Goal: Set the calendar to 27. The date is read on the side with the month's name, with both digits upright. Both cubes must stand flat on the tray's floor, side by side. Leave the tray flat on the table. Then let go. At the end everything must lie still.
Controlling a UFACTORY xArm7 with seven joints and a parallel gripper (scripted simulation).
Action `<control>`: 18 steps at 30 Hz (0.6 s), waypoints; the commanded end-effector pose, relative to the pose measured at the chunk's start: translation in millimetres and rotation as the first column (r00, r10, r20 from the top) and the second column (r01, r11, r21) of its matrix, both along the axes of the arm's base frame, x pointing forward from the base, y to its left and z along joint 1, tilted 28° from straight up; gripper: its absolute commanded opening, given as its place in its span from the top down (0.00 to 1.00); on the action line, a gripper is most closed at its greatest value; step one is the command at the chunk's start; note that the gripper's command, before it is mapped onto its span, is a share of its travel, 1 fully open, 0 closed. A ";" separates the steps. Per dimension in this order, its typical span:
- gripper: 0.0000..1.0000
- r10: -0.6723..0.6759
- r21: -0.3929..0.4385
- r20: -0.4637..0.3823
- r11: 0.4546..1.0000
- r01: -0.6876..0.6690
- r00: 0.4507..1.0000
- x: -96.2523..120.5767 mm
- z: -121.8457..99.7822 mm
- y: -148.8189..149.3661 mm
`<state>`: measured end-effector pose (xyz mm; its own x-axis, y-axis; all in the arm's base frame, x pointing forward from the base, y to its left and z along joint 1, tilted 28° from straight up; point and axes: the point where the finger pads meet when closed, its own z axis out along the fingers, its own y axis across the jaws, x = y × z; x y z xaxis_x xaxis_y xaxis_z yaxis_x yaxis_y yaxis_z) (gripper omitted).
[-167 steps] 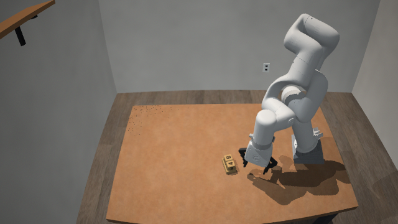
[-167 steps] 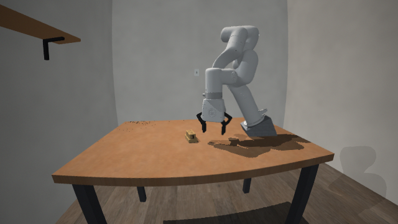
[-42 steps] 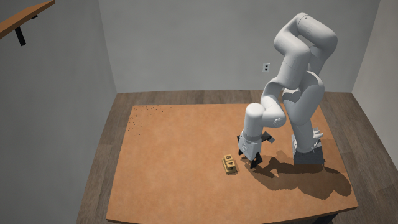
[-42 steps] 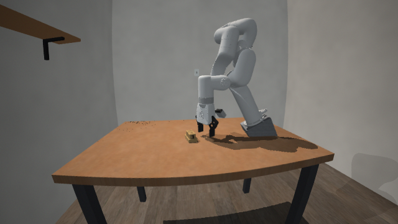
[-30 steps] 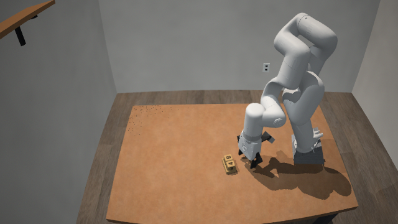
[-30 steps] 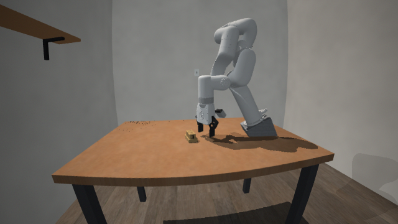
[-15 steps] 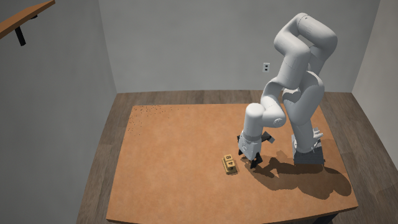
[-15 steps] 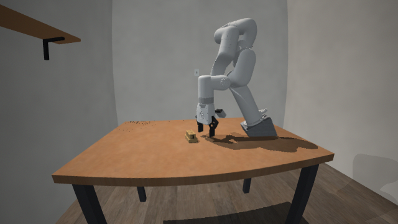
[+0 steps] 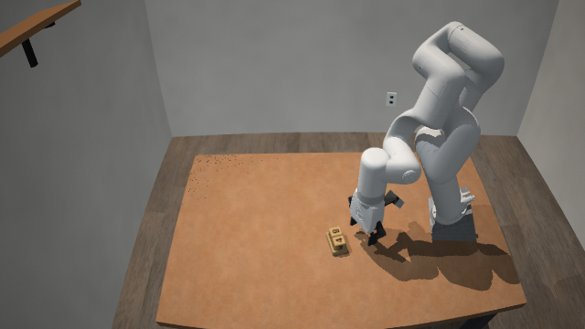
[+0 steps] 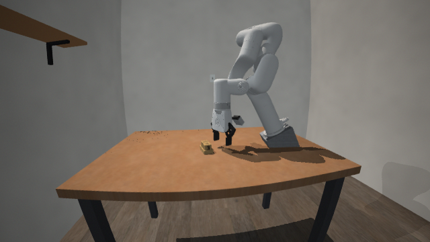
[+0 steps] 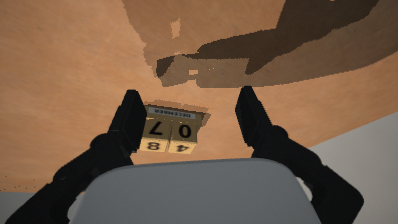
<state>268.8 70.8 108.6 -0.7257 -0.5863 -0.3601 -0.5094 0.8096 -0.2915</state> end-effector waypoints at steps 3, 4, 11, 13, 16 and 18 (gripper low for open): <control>0.00 0.000 0.000 0.000 1.000 0.000 1.000 -11.3 19.6 0.2; 0.00 0.000 0.000 0.000 1.000 0.000 1.000 -12.0 20.8 0.3; 0.00 0.000 0.000 0.000 1.000 0.000 1.000 -8.5 23.9 2.9; 0.00 0.000 0.000 0.000 1.000 0.000 1.000 -2.9 26.9 6.4; 0.00 0.000 0.000 0.000 1.000 0.000 1.000 0.1 28.4 8.3; 0.00 0.000 0.000 0.000 1.000 0.000 1.000 4.3 30.6 11.0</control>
